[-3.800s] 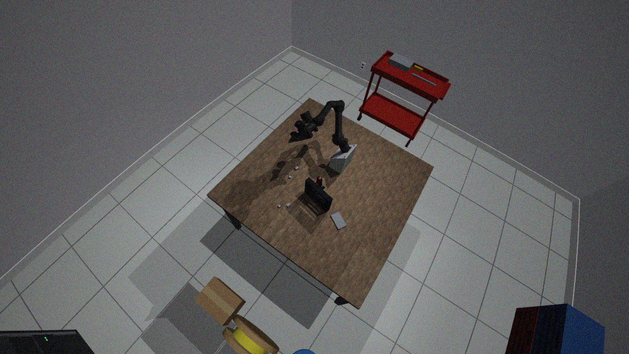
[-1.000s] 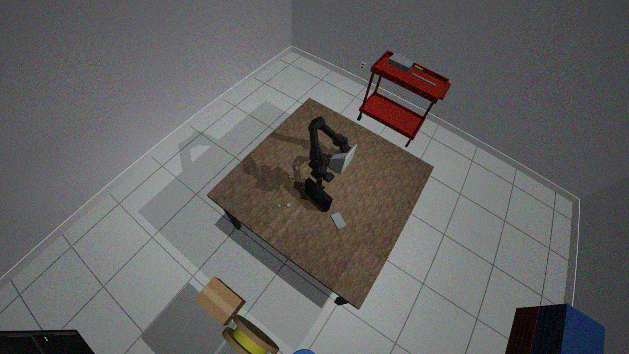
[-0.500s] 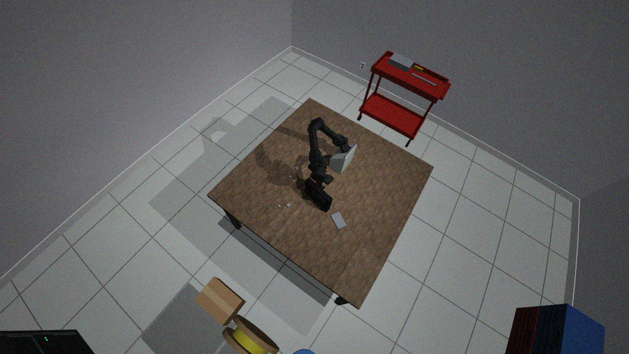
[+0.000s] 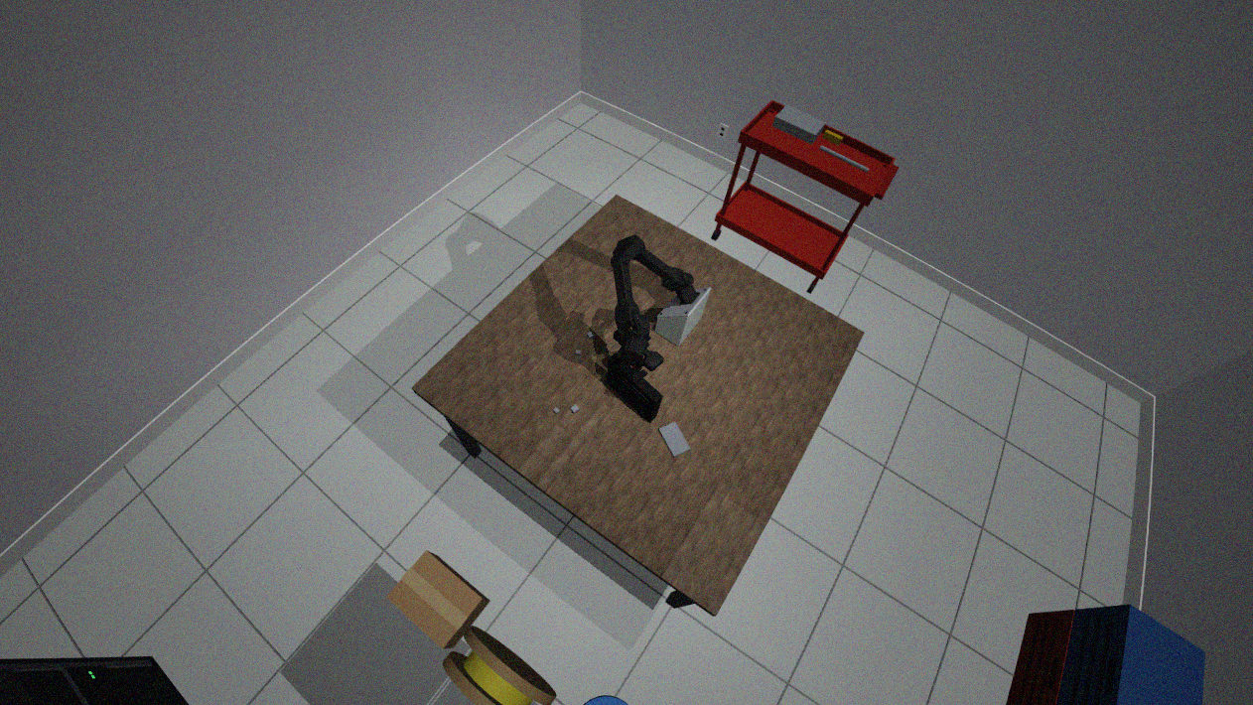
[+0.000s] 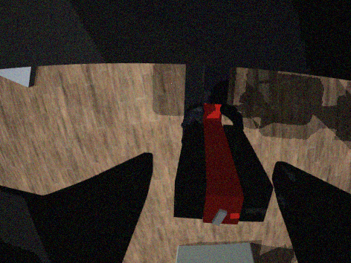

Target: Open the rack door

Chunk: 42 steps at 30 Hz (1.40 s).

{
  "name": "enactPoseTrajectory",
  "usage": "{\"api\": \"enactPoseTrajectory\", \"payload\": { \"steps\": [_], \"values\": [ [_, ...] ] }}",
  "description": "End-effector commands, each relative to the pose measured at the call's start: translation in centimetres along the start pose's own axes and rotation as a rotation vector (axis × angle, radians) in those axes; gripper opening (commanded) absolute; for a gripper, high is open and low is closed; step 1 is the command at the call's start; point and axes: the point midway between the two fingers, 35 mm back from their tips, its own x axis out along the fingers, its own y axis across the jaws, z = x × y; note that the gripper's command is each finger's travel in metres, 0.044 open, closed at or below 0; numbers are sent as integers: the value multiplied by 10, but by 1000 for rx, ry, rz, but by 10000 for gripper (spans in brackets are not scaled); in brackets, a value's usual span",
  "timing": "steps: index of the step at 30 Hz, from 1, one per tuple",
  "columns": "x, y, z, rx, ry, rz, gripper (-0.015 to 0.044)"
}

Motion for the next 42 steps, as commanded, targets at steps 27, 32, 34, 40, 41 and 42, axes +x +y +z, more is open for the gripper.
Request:
{"api": "enactPoseTrajectory", "payload": {
  "steps": [27,32,34,40,41,42],
  "values": [
    [22,-2,-3,-8,2,-11,55],
    [22,-2,-3,-8,2,-11,27],
    [22,-2,-3,-8,2,-11,27],
    [22,-2,-3,212,1,-11,27],
    [22,-2,-3,262,1,-11,27],
    [22,-2,-3,311,0,-11,27]
  ]
}}
